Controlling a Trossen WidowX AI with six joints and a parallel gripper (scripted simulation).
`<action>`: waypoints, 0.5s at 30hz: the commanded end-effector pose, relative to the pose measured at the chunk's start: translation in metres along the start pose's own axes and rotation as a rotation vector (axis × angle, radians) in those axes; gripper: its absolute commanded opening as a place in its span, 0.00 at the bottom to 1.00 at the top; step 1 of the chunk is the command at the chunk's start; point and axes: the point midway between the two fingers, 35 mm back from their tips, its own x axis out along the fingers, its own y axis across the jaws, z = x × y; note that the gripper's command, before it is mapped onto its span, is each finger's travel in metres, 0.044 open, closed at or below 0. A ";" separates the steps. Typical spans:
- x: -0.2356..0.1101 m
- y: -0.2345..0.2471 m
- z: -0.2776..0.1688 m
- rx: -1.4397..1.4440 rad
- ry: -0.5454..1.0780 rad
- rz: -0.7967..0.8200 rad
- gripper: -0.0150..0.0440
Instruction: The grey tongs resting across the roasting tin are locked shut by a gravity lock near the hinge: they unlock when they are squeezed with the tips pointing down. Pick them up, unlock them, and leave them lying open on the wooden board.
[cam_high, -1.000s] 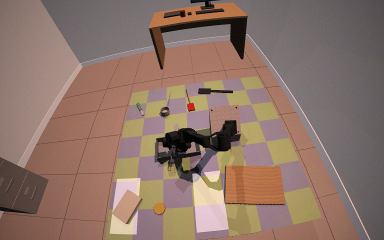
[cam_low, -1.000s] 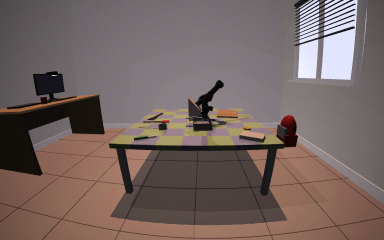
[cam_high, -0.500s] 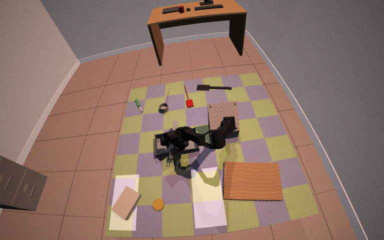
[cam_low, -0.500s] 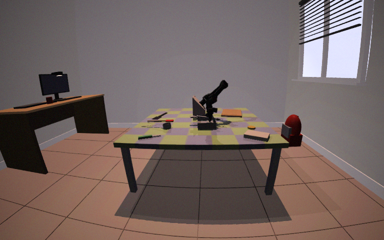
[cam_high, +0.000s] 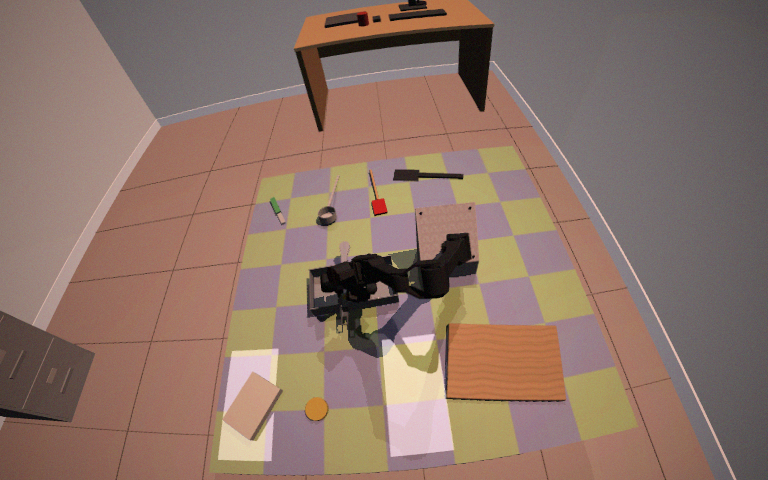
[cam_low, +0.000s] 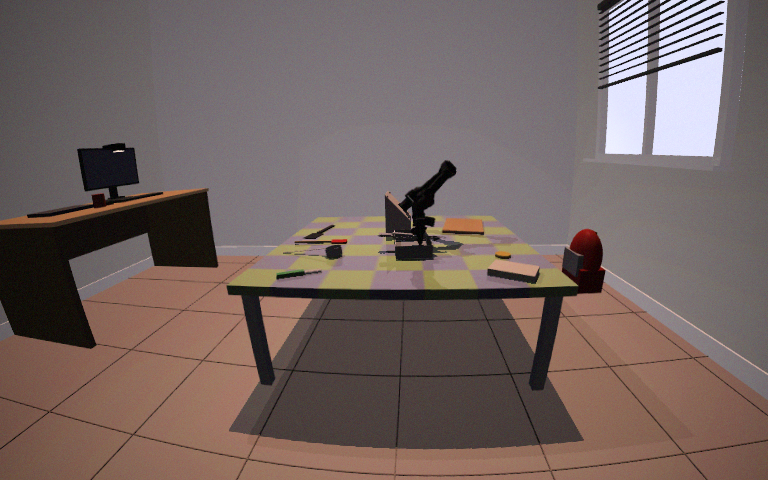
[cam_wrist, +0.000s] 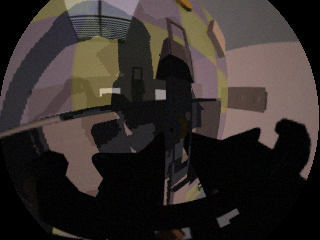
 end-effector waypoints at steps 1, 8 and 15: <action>0.000 0.000 0.000 -0.002 -0.001 0.000 0.36; 0.000 0.000 0.000 -0.002 -0.001 0.000 0.21; -0.021 -0.015 -0.001 -0.004 0.004 0.002 0.00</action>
